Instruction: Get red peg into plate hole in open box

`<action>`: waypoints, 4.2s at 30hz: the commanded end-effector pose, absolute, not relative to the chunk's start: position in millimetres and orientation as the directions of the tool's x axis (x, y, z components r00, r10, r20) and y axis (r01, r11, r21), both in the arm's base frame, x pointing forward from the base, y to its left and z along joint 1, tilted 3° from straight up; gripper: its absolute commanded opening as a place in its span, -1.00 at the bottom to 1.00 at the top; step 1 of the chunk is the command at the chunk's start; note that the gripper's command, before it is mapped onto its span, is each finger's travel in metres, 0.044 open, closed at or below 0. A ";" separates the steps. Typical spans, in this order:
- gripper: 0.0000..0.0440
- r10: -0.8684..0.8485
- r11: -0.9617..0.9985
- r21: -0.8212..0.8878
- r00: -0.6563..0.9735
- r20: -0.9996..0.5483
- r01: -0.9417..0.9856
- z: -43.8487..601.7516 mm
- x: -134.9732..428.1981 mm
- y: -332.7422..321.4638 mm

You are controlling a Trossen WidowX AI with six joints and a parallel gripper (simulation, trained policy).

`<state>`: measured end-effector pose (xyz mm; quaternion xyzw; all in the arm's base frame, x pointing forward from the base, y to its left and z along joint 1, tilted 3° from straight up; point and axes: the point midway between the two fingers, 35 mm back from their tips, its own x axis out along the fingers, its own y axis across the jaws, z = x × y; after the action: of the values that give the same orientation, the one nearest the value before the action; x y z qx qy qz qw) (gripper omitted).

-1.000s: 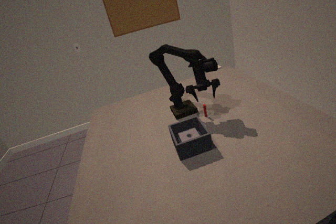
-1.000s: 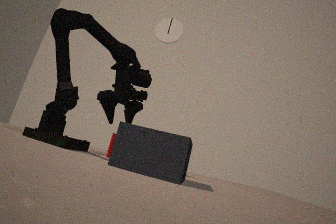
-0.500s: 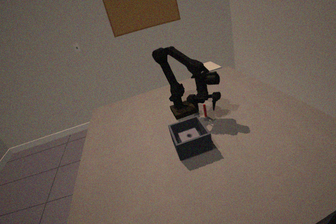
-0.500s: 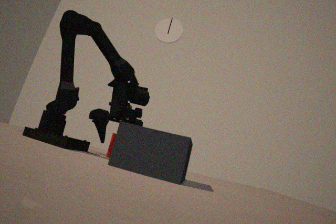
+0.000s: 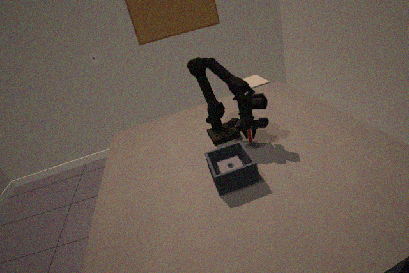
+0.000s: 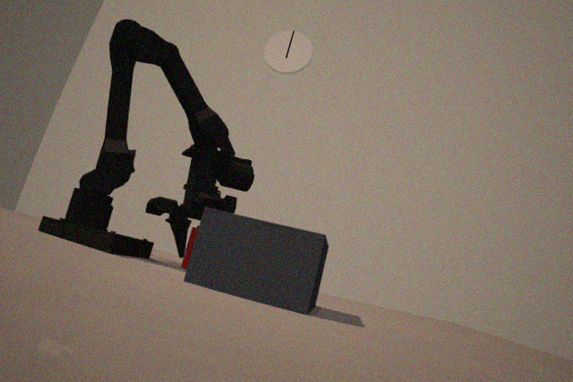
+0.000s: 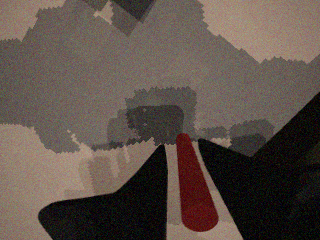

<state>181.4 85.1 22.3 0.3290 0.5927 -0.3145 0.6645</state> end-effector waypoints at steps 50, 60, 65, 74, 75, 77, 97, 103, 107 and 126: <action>-1.00 -0.254 0.594 0.095 0.298 -0.920 0.799 133.1 278.0 -35.6; -1.00 -0.270 0.544 0.104 0.291 -0.918 0.833 124.6 294.3 -66.9; -0.98 -0.269 0.523 0.108 0.283 -0.921 0.846 118.9 301.4 -80.4; -0.96 -0.247 0.499 0.104 0.256 -0.934 0.860 103.5 310.5 -96.0; -0.96 -0.244 0.498 0.102 0.253 -0.936 0.861 101.0 311.4 -97.1; -0.97 -0.239 0.496 0.098 0.244 -0.940 0.863 95.6 313.0 -98.9; -0.13 -0.238 0.555 0.008 0.168 -0.957 0.832 70.5 334.8 -119.0; 0.48 -0.253 0.574 -0.002 0.175 -0.952 0.819 73.3 349.8 -130.3; 0.94 -0.268 0.580 -0.009 0.181 -0.946 0.815 77.4 358.1 -139.2; 1.00 -0.372 0.562 0.018 0.272 -0.887 0.827 113.0 389.4 -177.8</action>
<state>349.8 -139.0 83.2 0.2518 0.5477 -0.3643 0.7099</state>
